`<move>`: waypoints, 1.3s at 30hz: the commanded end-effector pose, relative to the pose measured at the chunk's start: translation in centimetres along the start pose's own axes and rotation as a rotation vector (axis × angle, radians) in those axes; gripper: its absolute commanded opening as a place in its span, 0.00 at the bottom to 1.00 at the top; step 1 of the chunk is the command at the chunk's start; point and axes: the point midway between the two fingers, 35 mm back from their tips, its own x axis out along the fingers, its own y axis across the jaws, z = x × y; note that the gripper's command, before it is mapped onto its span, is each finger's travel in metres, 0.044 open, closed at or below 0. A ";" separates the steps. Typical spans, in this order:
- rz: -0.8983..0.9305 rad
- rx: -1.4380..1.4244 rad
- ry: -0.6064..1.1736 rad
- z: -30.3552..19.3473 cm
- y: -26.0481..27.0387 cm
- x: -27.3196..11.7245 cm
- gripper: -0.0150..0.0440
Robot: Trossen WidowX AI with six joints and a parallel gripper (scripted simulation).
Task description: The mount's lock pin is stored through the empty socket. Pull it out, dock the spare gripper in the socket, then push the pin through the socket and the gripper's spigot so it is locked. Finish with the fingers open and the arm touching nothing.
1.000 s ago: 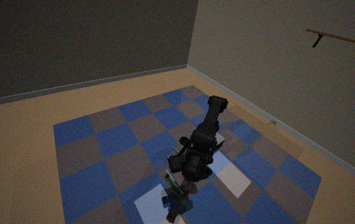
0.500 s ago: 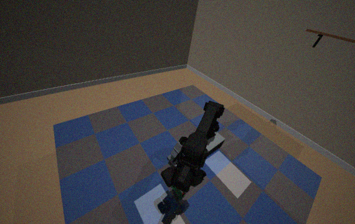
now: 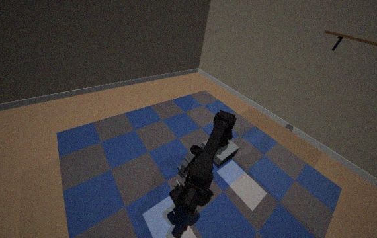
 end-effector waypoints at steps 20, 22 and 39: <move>-0.007 -0.003 0.001 1.0 -0.3 3.6 0.56; -0.007 -0.003 0.001 1.0 -0.3 3.9 0.56; -0.007 -0.003 0.001 1.5 -0.3 5.5 0.56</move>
